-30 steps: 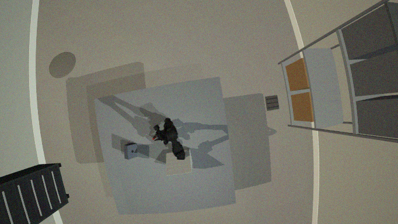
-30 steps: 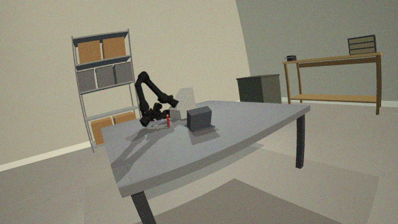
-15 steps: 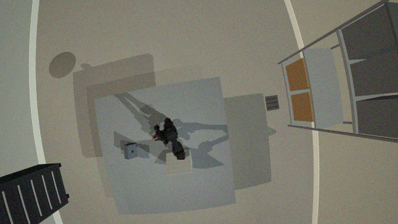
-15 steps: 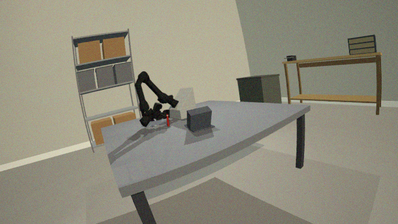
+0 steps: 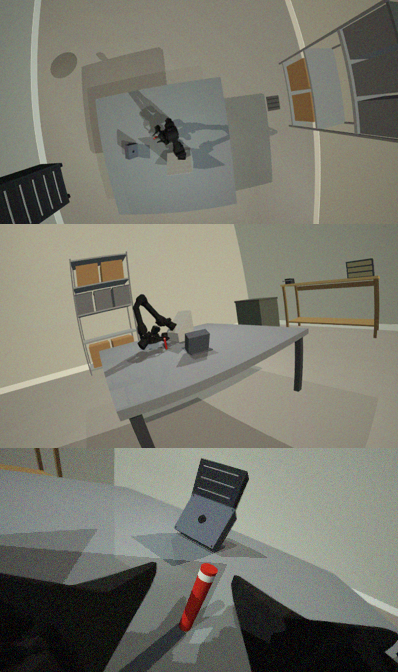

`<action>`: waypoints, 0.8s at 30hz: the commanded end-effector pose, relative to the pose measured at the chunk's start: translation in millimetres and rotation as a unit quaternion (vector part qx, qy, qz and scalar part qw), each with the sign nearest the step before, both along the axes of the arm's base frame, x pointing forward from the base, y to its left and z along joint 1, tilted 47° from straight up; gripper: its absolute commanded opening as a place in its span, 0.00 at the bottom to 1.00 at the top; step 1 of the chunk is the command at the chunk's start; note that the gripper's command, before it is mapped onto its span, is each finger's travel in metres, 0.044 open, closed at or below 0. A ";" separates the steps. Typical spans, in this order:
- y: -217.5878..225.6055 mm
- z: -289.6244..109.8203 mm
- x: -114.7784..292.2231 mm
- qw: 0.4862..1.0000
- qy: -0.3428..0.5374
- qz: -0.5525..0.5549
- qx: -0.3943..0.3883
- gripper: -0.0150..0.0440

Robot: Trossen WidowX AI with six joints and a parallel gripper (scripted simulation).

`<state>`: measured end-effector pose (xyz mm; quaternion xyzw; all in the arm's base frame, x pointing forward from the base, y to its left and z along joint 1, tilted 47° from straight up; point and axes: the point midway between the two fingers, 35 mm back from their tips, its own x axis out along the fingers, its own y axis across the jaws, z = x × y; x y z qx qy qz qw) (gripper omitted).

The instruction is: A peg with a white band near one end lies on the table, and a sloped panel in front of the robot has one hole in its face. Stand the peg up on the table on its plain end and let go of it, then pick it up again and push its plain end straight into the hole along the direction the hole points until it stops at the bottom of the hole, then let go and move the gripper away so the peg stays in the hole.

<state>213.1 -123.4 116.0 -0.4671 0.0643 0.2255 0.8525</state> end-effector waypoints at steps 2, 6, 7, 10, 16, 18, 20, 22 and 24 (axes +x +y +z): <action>0.1 -0.1 0.0 1.000 0.000 0.000 0.000 1.00; 0.1 -0.1 0.0 1.000 0.000 0.000 0.000 1.00; 0.1 -0.1 0.0 1.000 0.000 0.000 0.000 1.00; 1.0 1.1 0.3 1.000 0.001 0.000 0.000 1.00; 32.2 40.3 5.8 1.000 0.016 0.008 -0.007 1.00; 45.7 54.4 5.2 1.000 0.018 0.008 -0.009 1.00; 60.0 67.8 3.1 1.000 0.018 0.007 -0.009 1.00; 74.7 80.5 -0.7 1.000 0.015 0.006 -0.009 1.00; 89.7 92.4 -6.1 1.000 0.011 0.004 -0.007 1.00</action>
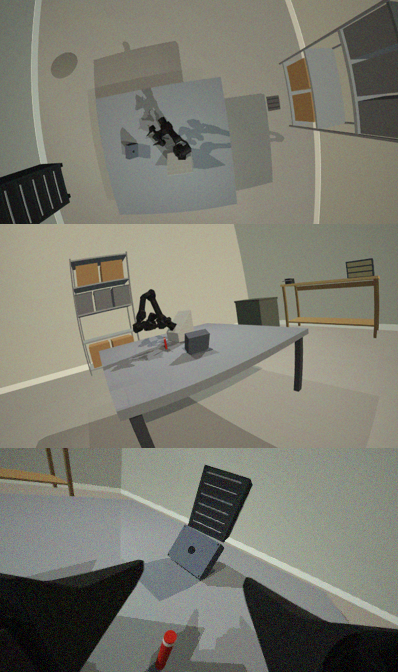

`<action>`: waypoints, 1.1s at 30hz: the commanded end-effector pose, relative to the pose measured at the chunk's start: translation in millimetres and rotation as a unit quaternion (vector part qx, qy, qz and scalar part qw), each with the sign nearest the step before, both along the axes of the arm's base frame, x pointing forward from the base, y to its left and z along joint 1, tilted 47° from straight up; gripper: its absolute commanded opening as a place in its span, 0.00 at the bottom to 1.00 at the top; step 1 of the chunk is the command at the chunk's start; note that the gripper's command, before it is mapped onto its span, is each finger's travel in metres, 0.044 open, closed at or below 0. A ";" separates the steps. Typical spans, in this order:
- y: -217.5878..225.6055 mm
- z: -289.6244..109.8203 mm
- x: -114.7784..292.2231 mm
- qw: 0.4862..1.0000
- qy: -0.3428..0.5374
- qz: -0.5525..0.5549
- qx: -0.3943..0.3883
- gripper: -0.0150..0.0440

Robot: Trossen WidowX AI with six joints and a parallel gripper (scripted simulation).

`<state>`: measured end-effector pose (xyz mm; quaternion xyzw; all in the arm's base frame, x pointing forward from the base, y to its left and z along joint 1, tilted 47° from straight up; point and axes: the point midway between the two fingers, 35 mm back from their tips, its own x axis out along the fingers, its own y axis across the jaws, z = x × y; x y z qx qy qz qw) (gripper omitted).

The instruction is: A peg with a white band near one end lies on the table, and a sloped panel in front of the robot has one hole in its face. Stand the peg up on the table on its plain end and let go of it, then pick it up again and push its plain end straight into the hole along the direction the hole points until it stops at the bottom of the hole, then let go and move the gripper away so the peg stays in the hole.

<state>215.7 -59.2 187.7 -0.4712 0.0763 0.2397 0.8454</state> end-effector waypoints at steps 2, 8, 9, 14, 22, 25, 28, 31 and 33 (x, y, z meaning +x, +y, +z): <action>40.6 31.7 -15.8 1.000 -0.013 -0.007 0.006 1.00; 51.6 39.1 -22.0 1.000 -0.019 -0.008 0.010 1.00; 51.3 38.7 -21.8 1.000 -0.017 -0.009 0.011 1.00; 46.2 28.1 -16.6 0.997 0.045 -0.039 0.038 1.00; 38.1 7.3 -10.5 0.980 0.158 -0.098 0.069 1.00; 35.7 -0.5 -9.0 0.970 0.198 -0.120 0.074 1.00; 33.5 -8.2 -7.9 0.958 0.237 -0.142 0.074 1.00; 30.5 -16.0 -7.8 0.943 0.277 -0.170 0.071 1.00; 28.5 -20.9 -7.9 0.932 0.302 -0.189 0.066 1.00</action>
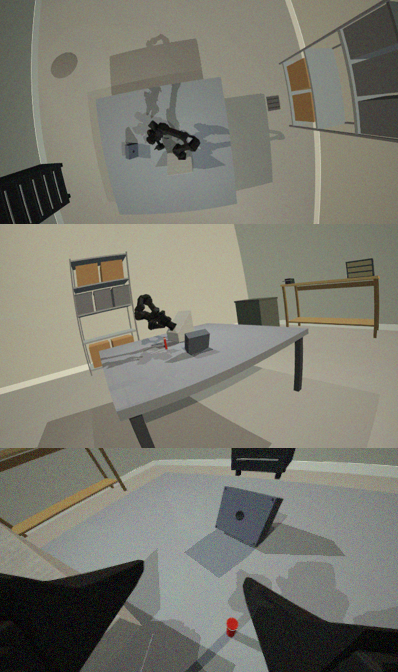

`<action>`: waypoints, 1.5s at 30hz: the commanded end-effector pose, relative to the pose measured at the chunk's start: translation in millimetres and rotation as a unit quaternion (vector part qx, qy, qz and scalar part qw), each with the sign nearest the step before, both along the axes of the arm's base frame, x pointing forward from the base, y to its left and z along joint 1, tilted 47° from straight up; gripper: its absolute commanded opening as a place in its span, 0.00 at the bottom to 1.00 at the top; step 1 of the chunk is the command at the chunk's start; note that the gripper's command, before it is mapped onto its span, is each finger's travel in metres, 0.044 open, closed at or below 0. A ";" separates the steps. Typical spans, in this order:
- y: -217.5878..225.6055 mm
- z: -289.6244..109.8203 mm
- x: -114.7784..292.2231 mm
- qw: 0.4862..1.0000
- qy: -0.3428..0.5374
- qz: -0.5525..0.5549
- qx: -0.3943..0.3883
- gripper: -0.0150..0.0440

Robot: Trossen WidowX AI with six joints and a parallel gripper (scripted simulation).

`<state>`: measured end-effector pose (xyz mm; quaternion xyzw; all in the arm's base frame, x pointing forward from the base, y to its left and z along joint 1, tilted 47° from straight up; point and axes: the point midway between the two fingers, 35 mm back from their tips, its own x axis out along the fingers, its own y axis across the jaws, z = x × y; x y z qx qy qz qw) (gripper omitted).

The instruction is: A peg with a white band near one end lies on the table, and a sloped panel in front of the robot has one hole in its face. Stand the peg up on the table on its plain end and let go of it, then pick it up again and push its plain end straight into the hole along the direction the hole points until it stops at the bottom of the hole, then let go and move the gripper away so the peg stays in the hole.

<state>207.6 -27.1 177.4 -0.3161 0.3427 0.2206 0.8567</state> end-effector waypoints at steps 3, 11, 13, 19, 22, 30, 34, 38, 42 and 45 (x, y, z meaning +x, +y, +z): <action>-6.8 -17.1 -0.3 0.994 0.096 -0.054 -0.015 1.00; -16.1 -29.5 -2.1 0.972 0.190 -0.119 -0.071 1.00; -18.6 -31.1 -2.2 0.964 0.209 -0.135 -0.090 1.00; -25.6 -32.1 -0.7 0.939 0.249 -0.179 -0.157 1.00; -28.5 -30.3 1.5 0.924 0.260 -0.199 -0.196 1.00; -32.4 -18.7 13.5 0.884 0.256 -0.242 -0.307 1.00; -30.8 -9.7 23.1 0.863 0.235 -0.258 -0.364 1.00; -29.4 -6.0 27.1 0.856 0.225 -0.262 -0.385 1.00; -29.4 -6.0 27.1 0.856 0.225 -0.262 -0.385 1.00; -29.4 -6.0 27.1 0.856 0.225 -0.262 -0.385 1.00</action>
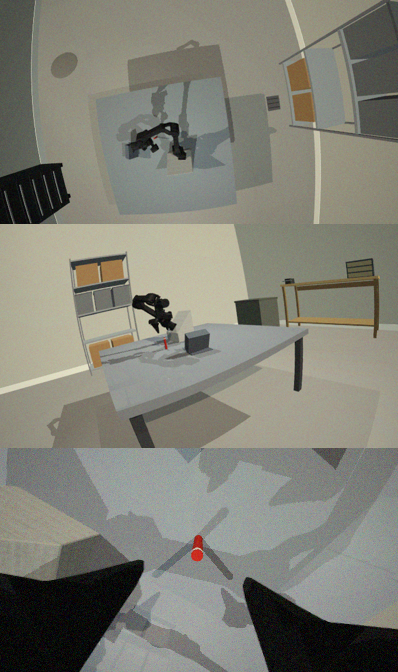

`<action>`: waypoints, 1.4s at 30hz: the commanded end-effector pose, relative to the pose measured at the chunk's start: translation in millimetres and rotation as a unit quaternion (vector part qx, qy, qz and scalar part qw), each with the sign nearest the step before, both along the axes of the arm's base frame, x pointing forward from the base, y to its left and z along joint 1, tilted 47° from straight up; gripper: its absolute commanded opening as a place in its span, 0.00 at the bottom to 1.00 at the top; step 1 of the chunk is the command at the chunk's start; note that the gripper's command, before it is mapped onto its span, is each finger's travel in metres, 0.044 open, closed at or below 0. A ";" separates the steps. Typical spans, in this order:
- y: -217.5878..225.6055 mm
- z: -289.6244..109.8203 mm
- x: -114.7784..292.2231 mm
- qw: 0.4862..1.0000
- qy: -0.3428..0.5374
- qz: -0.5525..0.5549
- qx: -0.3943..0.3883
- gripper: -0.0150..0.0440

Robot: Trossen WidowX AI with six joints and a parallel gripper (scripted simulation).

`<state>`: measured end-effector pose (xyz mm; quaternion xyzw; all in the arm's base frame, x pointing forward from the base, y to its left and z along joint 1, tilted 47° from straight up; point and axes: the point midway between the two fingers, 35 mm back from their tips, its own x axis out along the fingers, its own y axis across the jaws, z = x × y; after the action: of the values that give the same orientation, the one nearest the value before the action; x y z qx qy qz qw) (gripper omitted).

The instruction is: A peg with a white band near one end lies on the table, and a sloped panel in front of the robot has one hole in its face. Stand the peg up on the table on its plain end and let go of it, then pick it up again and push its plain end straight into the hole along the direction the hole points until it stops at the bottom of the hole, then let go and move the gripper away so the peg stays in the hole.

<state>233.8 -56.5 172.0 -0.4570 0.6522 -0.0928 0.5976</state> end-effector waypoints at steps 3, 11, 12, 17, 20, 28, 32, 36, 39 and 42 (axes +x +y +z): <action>-1.5 -2.0 1.2 1.000 0.003 -0.001 -0.007 1.00; -14.3 -14.0 3.4 1.000 0.001 -0.003 -0.007 1.00; -14.6 -14.4 3.6 1.000 0.001 -0.003 -0.007 1.00; -18.8 -19.0 5.0 1.000 0.001 -0.003 -0.006 1.00; -22.1 -22.5 6.1 1.000 0.001 -0.003 -0.005 1.00; -31.2 -31.7 8.4 1.000 0.001 -0.003 -0.005 1.00; -35.8 -36.1 9.3 1.000 0.001 -0.003 -0.005 1.00; -40.6 -40.5 10.1 1.000 0.001 -0.003 -0.005 1.00; -44.2 -43.7 10.5 1.000 0.001 -0.003 -0.005 1.00; -47.8 -46.8 10.8 1.000 0.000 -0.003 -0.006 1.00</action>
<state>245.3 -99.2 130.2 -0.4594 0.6515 -0.0993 0.5956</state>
